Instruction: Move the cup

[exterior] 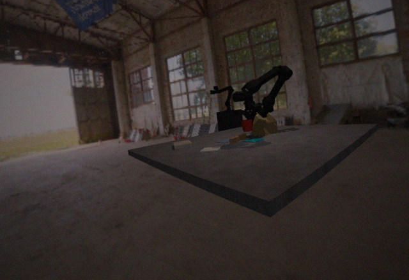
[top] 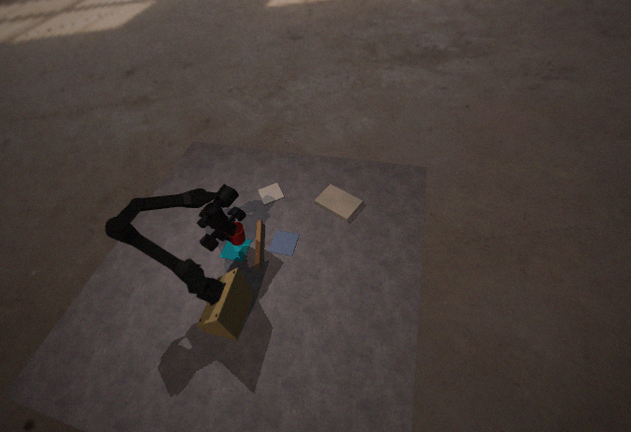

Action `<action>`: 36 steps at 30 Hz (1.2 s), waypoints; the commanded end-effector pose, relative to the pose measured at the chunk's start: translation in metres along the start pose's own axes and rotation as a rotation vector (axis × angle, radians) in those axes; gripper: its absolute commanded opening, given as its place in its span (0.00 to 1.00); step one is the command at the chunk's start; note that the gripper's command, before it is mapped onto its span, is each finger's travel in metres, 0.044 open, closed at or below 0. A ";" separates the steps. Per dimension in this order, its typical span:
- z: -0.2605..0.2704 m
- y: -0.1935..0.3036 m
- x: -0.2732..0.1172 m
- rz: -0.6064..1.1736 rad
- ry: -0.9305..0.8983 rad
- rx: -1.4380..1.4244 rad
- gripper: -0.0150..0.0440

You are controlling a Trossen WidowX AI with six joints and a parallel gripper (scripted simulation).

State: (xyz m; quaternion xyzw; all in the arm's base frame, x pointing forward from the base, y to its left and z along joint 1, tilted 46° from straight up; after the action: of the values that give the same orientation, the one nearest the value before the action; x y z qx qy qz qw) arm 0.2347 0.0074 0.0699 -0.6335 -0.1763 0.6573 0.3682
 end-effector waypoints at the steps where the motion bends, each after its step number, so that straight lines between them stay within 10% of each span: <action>1: 0.005 -0.008 -0.001 -0.006 0.000 0.001 0.25; 36: 0.016 -0.028 0.022 -0.007 0.000 0.001 0.25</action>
State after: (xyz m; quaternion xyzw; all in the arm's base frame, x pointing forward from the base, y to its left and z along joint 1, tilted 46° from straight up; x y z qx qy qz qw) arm 0.2281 0.0417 0.0795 -0.6359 -0.1773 0.6550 0.3677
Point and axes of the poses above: the point midway between the two fingers, 35 mm back from their tips, its own x axis out along the fingers, its own z axis across the jaws, y = z × x, the point moved 4 cm from there along -x, back along the fingers, and after that the axes turned 10 degrees about -x, right-handed, at the moved point
